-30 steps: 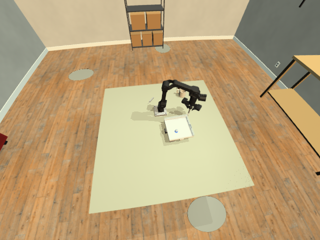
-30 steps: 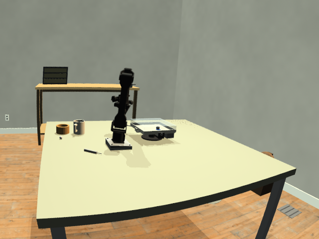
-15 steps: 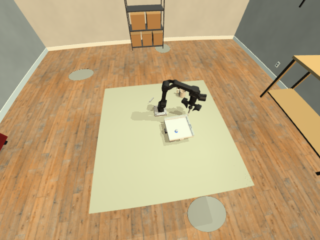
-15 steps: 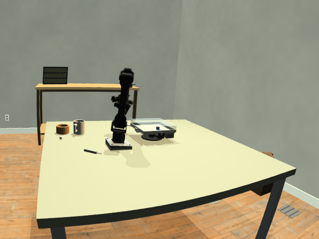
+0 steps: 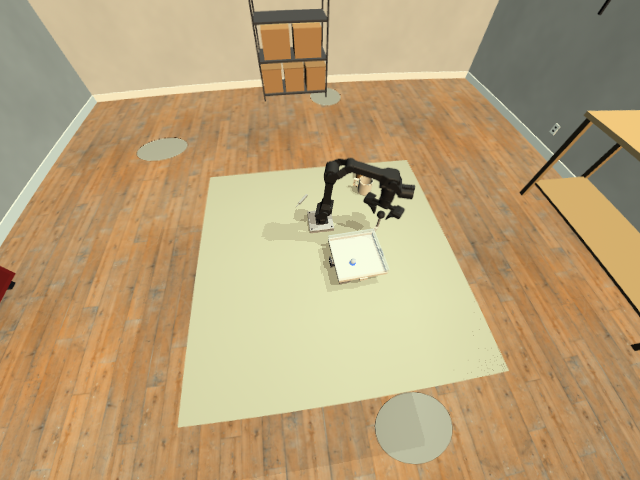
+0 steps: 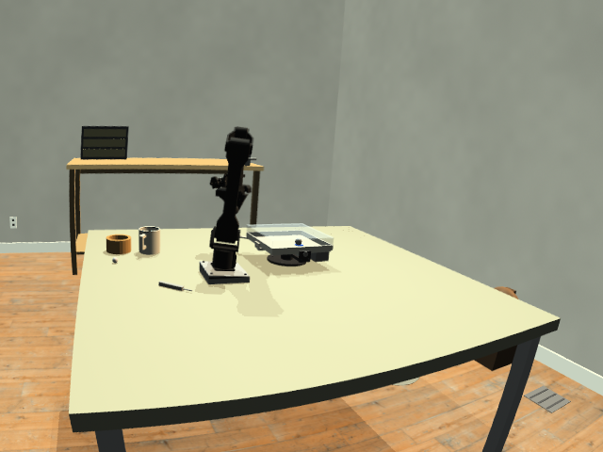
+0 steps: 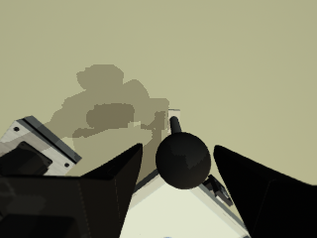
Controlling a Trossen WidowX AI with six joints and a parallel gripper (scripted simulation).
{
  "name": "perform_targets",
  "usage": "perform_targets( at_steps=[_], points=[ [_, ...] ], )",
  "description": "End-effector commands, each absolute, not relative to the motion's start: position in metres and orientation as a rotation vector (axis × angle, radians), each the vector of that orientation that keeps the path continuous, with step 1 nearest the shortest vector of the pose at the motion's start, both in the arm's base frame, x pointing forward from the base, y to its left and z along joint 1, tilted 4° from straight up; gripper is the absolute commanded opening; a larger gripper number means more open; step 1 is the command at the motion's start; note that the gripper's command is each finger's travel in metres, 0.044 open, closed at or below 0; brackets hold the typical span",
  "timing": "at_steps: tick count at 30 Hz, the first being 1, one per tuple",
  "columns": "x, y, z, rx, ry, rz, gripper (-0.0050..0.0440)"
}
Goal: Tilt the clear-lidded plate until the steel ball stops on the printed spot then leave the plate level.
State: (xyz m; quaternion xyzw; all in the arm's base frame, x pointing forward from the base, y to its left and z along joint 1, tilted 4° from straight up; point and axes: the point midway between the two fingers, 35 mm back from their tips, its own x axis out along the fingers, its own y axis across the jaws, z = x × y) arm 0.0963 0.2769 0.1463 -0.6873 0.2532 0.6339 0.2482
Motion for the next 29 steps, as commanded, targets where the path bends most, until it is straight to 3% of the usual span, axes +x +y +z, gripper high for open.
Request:
perform_targets(
  at_steps=[1, 29],
  points=[
    [0.097, 0.278, 0.152, -1.873, 0.688, 1.722, 0.03],
    [0.094, 0.279, 0.187, -1.873, 0.688, 1.722, 0.03]
  ],
)
